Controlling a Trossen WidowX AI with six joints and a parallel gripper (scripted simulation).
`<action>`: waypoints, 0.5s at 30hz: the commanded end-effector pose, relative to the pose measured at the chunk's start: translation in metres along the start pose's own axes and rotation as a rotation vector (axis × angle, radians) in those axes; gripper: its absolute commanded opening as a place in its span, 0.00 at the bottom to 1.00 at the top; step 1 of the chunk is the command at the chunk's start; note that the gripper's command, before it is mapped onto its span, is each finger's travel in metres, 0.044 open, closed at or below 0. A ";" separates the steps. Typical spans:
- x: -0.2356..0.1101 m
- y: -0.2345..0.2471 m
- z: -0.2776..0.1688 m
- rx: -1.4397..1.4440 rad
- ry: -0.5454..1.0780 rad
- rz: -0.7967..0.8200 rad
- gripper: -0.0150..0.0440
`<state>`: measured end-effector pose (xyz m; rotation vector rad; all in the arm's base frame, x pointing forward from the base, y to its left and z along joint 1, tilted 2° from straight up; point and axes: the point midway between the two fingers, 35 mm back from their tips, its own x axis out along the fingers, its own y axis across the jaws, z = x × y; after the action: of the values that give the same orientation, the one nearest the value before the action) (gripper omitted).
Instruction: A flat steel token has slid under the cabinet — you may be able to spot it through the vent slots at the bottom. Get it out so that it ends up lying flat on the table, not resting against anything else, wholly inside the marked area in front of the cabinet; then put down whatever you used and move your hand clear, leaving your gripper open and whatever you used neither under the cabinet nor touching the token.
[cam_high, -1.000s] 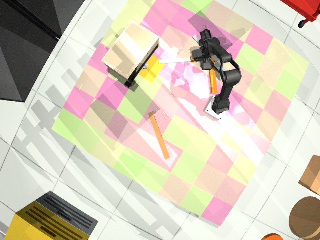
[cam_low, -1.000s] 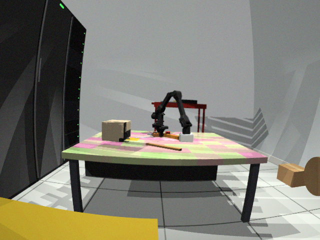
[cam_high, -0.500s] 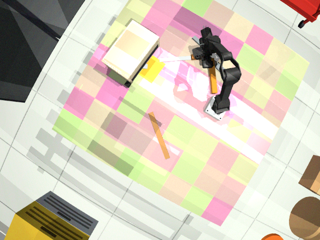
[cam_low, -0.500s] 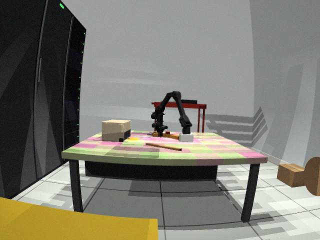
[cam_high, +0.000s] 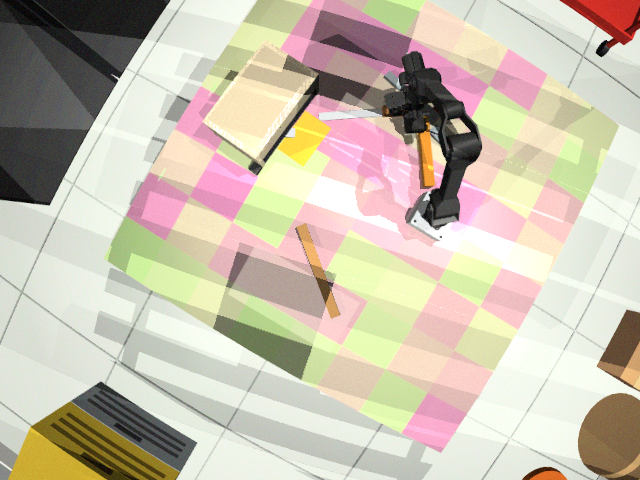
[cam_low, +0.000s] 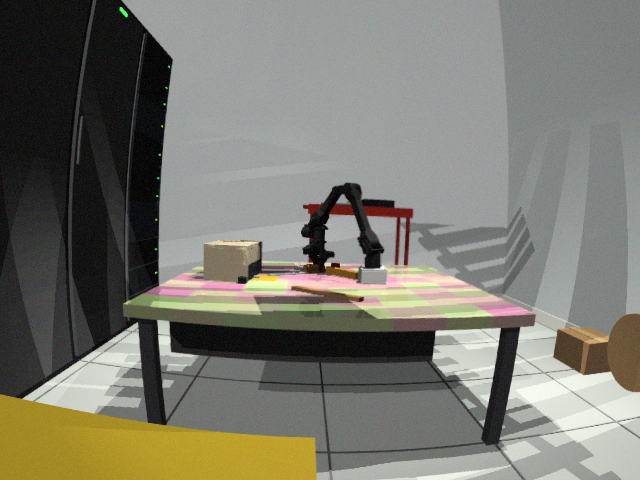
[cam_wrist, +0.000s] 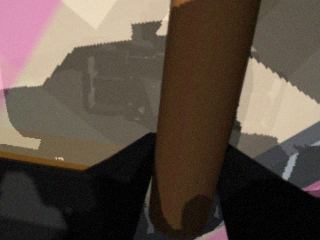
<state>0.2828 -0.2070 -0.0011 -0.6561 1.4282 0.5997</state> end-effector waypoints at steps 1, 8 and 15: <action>-0.002 -0.002 0.007 0.002 -0.003 -0.004 0.25; -0.002 -0.003 0.016 0.002 -0.004 -0.004 0.25; -0.002 -0.003 0.026 0.002 -0.005 -0.004 0.25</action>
<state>0.2977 -0.1937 -0.0003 -0.6547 1.4259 0.5996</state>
